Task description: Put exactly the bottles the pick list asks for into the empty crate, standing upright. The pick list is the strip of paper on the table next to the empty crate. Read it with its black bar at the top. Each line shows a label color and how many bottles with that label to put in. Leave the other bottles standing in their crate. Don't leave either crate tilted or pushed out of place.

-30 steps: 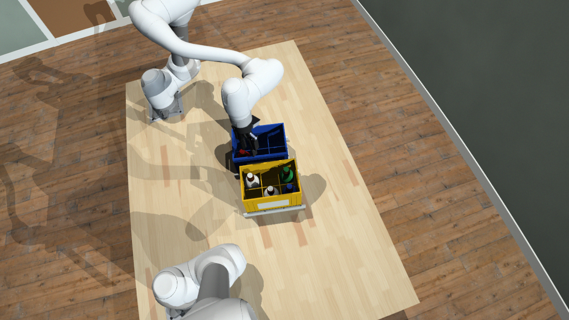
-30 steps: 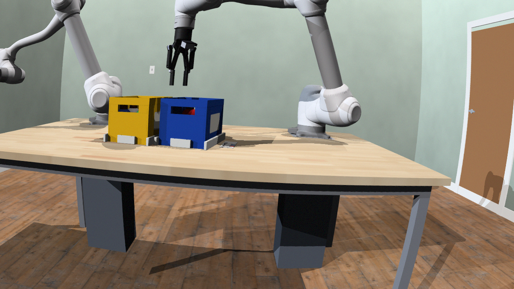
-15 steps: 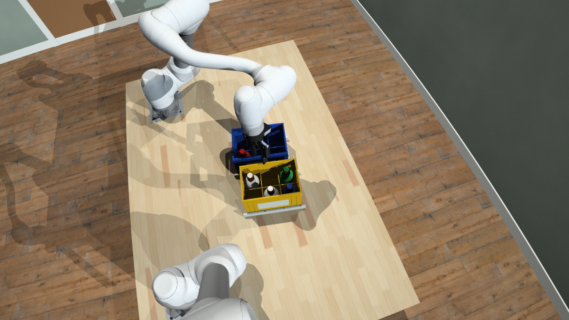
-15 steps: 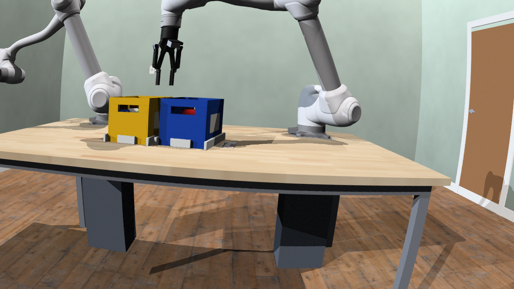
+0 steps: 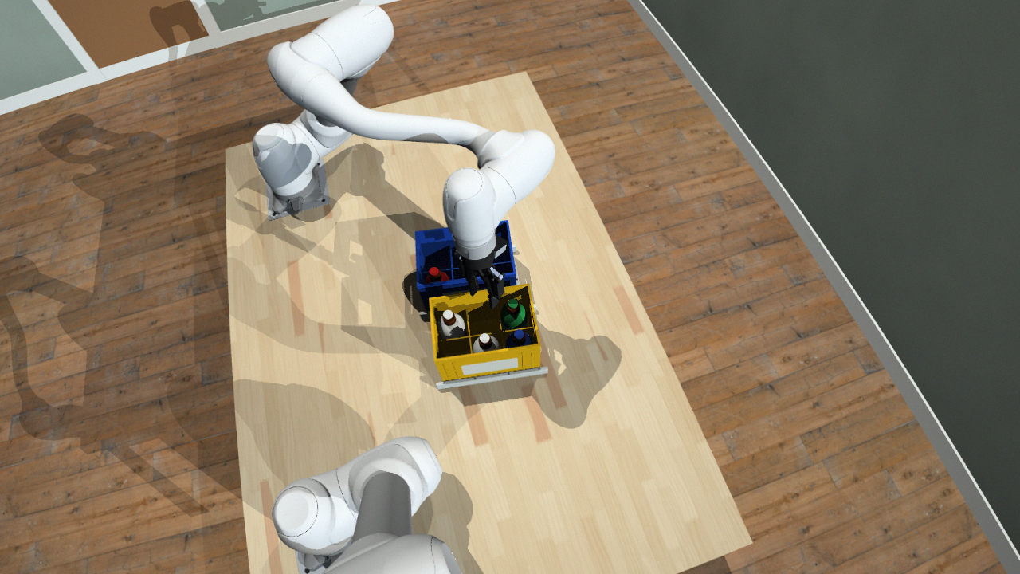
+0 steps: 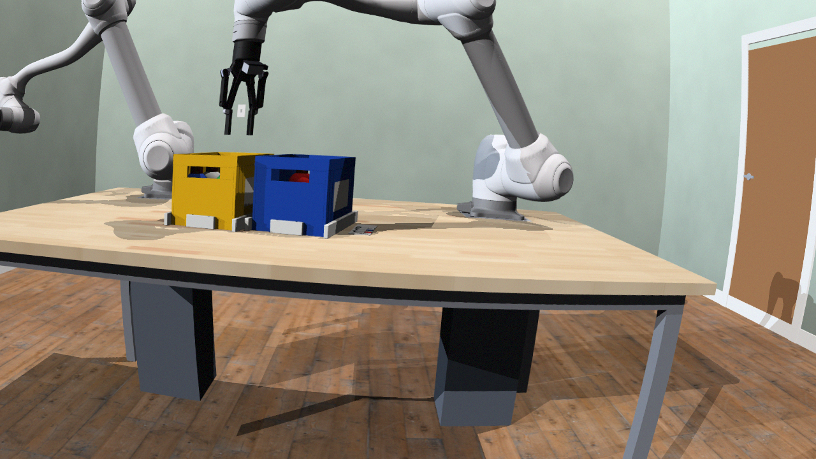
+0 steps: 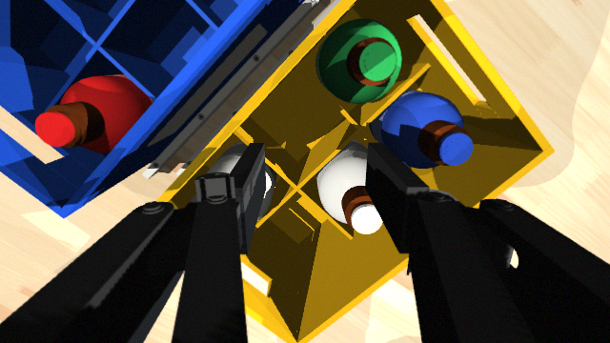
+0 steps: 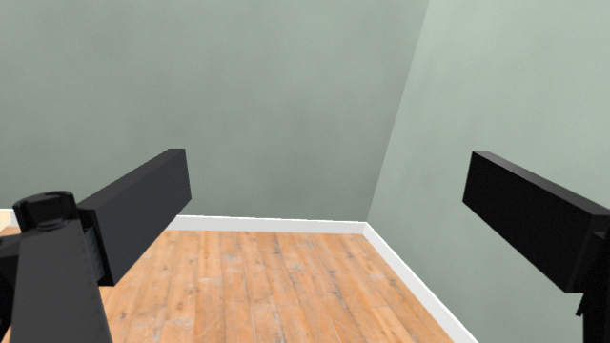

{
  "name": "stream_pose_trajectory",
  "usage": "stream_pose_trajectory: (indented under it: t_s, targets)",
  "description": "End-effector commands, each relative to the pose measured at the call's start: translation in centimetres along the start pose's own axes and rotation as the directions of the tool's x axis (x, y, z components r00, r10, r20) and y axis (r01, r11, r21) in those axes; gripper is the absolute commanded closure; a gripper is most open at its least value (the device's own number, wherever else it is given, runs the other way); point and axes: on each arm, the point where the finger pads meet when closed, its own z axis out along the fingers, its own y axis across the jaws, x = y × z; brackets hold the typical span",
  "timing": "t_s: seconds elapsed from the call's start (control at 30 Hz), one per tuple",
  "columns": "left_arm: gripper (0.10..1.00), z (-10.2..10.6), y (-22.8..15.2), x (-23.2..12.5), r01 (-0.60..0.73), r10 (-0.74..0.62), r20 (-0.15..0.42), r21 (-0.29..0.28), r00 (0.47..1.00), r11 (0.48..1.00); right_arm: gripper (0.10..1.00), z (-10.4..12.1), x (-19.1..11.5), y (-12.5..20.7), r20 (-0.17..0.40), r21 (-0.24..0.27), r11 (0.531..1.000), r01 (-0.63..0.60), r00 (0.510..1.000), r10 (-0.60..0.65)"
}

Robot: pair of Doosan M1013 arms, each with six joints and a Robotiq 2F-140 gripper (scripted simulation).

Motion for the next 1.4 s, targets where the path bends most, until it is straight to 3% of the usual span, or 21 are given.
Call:
stream_pose_trajectory:
  t_s: [0.0,0.67,1.07,1.37]
  targets:
    - [0.656,-0.1,2.2,-0.1,0.0,0.0,0.0,0.0,1.0,1.0,0.098,0.0,0.1,0.0,-0.001,0.0,1.0,0.002,1.0,-0.002]
    - [0.656,-0.1,11.2,-0.5,0.0,0.0,0.0,0.0,1.0,1.0,0.098,0.0,0.1,0.0,-0.001,0.0,1.0,0.002,1.0,-0.002]
    - [0.656,-0.1,11.2,-0.5,0.0,0.0,0.0,0.0,1.0,1.0,0.098,0.0,0.1,0.0,-0.001,0.0,1.0,0.002,1.0,-0.002]
    - [0.656,1.1,11.2,-0.5,0.0,0.0,0.0,0.0,1.0,1.0,0.098,0.0,0.1,0.0,-0.001,0.0,1.0,0.002,1.0,-0.002]
